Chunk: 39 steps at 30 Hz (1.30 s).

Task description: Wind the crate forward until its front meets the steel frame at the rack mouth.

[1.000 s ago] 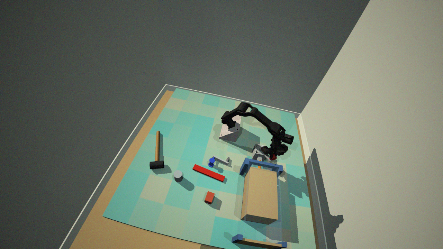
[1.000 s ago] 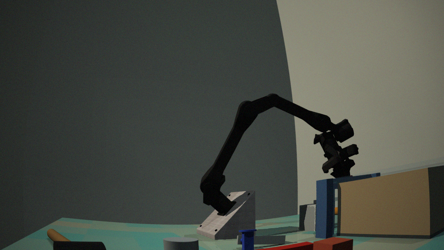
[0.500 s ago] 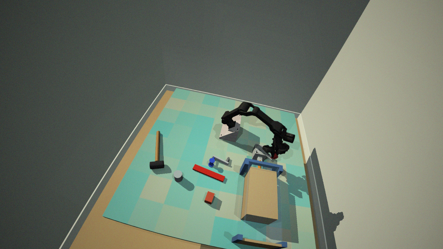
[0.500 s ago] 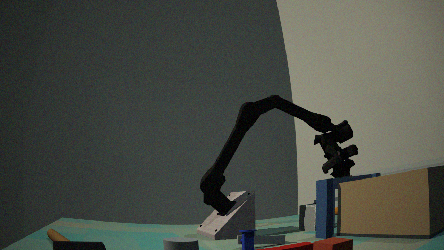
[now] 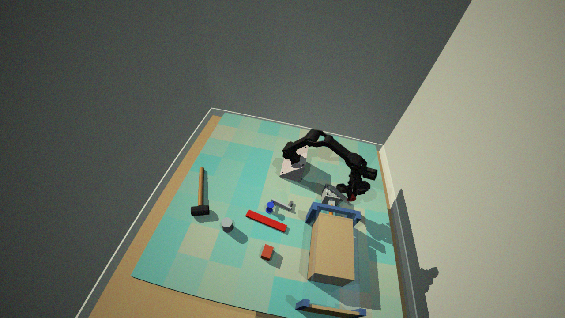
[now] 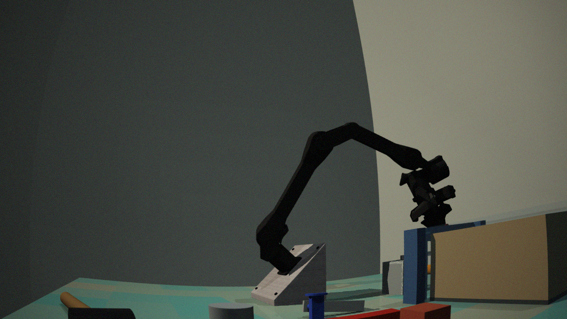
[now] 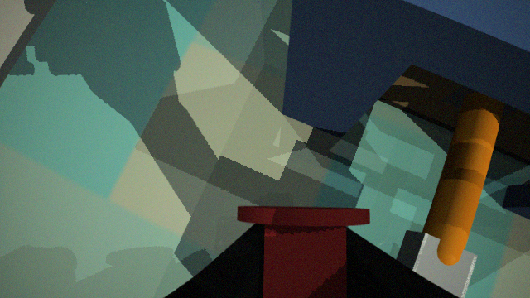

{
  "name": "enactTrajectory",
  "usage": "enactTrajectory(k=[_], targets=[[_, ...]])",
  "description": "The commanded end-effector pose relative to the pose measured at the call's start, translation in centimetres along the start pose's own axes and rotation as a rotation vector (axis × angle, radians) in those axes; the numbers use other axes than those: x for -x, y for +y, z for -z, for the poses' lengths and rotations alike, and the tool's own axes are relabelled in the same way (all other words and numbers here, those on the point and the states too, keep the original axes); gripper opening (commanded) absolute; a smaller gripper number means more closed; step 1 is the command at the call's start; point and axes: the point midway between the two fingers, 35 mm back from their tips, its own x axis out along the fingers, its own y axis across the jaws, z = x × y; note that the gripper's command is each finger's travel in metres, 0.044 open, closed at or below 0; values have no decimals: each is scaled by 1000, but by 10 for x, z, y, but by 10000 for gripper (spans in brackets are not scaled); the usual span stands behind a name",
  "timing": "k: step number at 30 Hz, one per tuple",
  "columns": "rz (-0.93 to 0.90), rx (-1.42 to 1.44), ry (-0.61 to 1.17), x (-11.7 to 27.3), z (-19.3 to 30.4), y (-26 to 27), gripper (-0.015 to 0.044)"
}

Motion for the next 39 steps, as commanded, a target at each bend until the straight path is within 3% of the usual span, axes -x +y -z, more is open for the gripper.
enactTrajectory(k=[1,39], targets=[[-30,32,26,7,18,18,0],[-33,34,28,26,55,40,0]])
